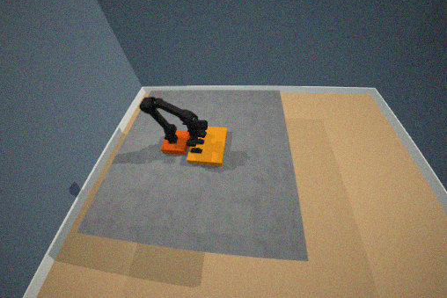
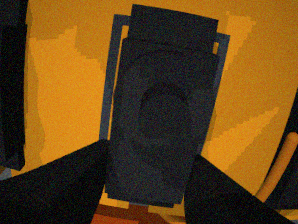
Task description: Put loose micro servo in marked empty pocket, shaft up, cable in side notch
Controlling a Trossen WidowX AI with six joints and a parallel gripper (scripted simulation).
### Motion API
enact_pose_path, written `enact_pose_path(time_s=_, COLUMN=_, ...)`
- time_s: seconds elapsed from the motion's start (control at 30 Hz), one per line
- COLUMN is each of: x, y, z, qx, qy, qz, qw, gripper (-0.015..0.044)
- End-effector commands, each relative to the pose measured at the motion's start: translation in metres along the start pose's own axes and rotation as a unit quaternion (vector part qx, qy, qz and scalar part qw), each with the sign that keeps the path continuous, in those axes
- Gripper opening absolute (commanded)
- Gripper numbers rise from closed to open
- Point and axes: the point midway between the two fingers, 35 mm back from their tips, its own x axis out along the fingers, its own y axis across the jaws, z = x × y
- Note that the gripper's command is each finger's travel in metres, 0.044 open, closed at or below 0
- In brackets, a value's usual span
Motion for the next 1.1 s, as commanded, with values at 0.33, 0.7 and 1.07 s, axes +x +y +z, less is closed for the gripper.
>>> enact_pose_path(time_s=0.33, x=0.004, y=0.000, z=0.000, qx=0.001, qy=-0.001, qz=-0.001, qw=1.000, gripper=0.0187)
enact_pose_path(time_s=0.7, x=-0.031, y=0.001, z=-0.001, qx=0.001, qy=-0.001, qz=-0.001, qw=1.000, gripper=0.0187)
enact_pose_path(time_s=1.07, x=-0.077, y=0.000, z=0.071, qx=0.001, qy=-0.006, qz=-0.001, qw=1.000, gripper=0.0440)
